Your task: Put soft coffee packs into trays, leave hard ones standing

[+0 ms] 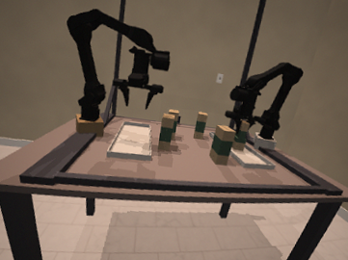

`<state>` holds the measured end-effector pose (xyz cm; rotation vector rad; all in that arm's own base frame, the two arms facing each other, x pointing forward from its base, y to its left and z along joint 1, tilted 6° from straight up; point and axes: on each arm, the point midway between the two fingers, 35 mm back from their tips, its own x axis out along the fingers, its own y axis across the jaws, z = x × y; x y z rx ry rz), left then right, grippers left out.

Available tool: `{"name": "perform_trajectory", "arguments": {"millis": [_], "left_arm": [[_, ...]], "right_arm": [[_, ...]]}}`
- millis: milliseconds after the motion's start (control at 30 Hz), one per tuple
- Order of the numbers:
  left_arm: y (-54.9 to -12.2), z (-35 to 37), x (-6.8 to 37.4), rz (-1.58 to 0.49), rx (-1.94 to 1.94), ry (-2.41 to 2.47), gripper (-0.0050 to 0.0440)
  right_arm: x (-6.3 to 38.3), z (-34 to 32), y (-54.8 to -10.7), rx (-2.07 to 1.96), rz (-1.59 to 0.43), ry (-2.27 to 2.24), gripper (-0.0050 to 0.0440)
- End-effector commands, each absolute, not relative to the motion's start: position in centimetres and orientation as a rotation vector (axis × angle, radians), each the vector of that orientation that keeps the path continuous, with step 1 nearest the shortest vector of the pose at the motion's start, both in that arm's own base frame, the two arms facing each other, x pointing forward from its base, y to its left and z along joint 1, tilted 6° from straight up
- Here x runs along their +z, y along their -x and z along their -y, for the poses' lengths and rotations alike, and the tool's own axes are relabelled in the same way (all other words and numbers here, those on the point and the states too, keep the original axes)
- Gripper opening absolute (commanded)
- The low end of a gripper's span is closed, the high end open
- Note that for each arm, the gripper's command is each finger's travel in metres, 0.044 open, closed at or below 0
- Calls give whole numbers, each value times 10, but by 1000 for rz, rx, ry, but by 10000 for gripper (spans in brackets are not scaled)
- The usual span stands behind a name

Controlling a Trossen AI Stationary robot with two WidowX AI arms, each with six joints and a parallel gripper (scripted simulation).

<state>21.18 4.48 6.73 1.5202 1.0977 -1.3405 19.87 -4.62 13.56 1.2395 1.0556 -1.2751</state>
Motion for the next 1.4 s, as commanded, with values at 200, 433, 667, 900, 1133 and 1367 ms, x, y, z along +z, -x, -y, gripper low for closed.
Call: {"name": "perform_trajectory", "arguments": {"millis": [200,433,667,900,1133,1367], "left_arm": [[-215,-45,67,-1083,-1330,-1531,108],[-215,-45,68,-1083,-1330,-1531,108],[-215,-45,67,-1083,-1330,-1531,358],[-215,-45,67,-1083,-1330,-1531,358],[-215,-45,67,-1083,-1330,-1531,358],[-215,-45,67,-1083,-1330,-1531,358]], "right_arm": [[139,46,-200,-1261,-1046,-1244,363],[139,46,-200,-1261,-1046,-1244,363],[139,46,-200,-1261,-1046,-1244,363],[139,46,-200,-1261,-1046,-1244,363],[139,46,-200,-1261,-1046,-1244,363],[139,46,-200,-1261,-1046,-1244,363]]}}
